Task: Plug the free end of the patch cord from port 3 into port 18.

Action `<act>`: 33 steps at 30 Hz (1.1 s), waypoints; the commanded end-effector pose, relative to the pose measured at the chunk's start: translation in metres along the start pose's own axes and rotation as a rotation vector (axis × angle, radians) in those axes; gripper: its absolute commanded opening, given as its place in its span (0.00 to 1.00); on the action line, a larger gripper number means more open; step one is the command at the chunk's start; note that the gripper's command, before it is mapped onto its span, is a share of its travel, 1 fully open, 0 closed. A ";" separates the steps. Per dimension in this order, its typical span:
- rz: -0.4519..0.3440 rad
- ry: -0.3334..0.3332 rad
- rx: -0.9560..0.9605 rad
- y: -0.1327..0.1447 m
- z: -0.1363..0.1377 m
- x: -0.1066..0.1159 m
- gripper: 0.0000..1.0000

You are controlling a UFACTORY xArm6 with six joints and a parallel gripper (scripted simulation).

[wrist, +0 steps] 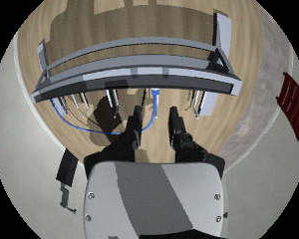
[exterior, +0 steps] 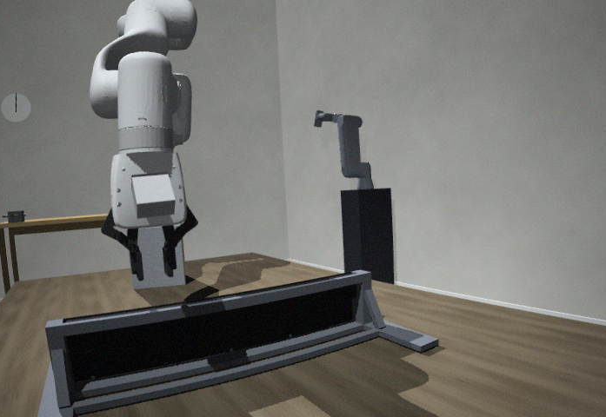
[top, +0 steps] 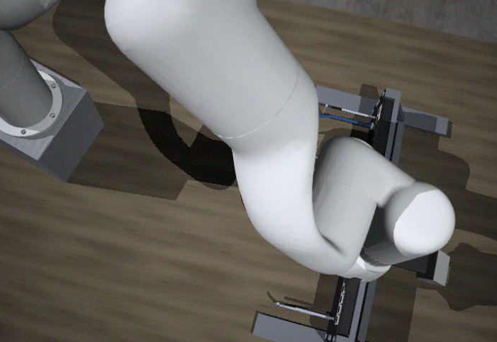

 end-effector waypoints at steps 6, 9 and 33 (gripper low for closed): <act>0.004 -0.001 0.000 -0.001 0.000 0.019 0.38; 0.004 -0.001 0.000 -0.001 0.000 0.020 0.38; 0.004 -0.001 0.000 -0.001 0.000 0.021 0.00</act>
Point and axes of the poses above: the point where the finger pads meet when closed, its own x axis back along the fingers, its own z axis across the jaws, y = z × x, the point moved 4 cm from there along x, back along the fingers, and after that the axes turned 15 degrees about -x, right-handed, at the moved point
